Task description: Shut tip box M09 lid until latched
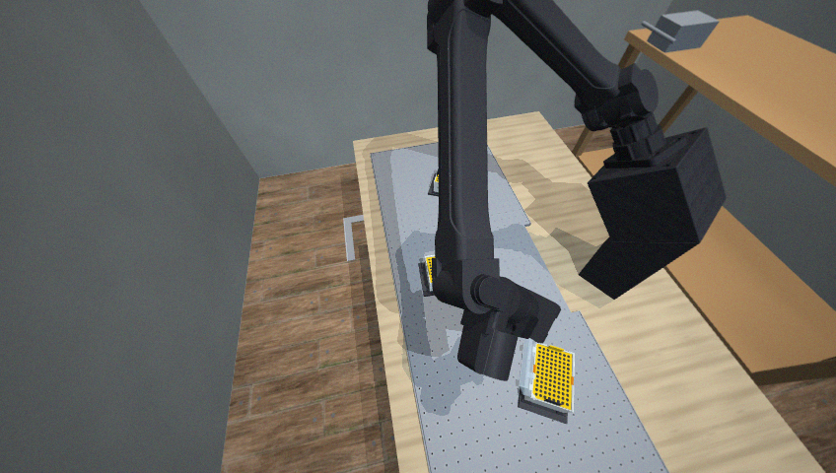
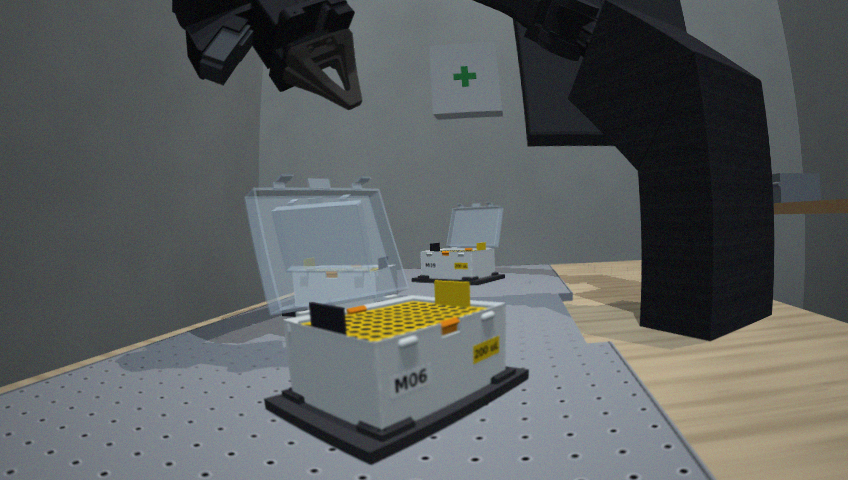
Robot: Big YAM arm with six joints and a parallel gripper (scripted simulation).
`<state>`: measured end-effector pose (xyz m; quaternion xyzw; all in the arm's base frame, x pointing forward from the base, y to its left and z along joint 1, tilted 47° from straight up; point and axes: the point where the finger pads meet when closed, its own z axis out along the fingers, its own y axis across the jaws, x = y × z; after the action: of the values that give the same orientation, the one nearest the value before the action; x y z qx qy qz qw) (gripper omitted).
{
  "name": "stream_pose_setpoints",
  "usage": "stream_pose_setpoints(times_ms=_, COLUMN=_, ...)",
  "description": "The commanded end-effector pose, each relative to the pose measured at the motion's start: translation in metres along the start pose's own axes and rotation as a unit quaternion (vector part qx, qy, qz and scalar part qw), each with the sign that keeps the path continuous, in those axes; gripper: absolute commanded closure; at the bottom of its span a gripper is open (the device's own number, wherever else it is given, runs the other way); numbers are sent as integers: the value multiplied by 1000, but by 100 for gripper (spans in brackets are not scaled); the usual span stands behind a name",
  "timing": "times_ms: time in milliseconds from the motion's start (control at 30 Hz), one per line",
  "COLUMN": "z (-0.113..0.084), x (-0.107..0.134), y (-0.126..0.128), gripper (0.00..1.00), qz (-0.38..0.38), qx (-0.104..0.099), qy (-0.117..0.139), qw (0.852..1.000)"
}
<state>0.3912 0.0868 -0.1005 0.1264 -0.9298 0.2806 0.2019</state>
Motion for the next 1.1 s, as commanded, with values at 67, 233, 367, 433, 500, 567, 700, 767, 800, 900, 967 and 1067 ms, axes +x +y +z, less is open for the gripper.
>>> stream_pose_setpoints(times_ms=67, z=-6, x=-4, y=37, gripper=100, qz=-27, qx=29, qy=5, qw=999)
stream_pose_setpoints(times_ms=233, z=-3, x=-4, y=52, gripper=100, qz=-56, qx=61, qy=15, qw=996)
stream_pose_setpoints(times_ms=367, z=3, x=-3, y=72, gripper=100, qz=-86, qx=99, qy=25, qw=991)
stream_pose_setpoints(times_ms=433, z=6, x=-2, y=83, gripper=100, qz=-93, qx=106, qy=28, qw=990)
stream_pose_setpoints(times_ms=500, z=8, x=-1, y=93, gripper=100, qz=-93, qx=105, qy=28, qw=990)
stream_pose_setpoints(times_ms=567, z=11, x=0, y=101, gripper=100, qz=-113, qx=134, qy=33, qw=984)
stream_pose_setpoints(times_ms=700, z=15, x=1, y=111, gripper=100, qz=-130, qx=157, qy=37, qw=978)
stream_pose_setpoints(times_ms=767, z=19, x=2, y=120, gripper=100, qz=-148, qx=183, qy=42, qw=971)
stream_pose_setpoints(times_ms=800, z=20, x=3, y=125, gripper=100, qz=-157, qx=196, qy=44, qw=967)
stream_pose_setpoints(times_ms=900, z=27, x=6, y=140, gripper=100, qz=-164, qx=204, qy=47, qw=964)
stream_pose_setpoints(times_ms=967, z=30, x=8, y=149, gripper=100, qz=-164, qx=204, qy=47, qw=964)
stream_pose_setpoints(times_ms=1067, z=37, x=11, y=162, gripper=100, qz=-190, qx=247, qy=51, qw=949)
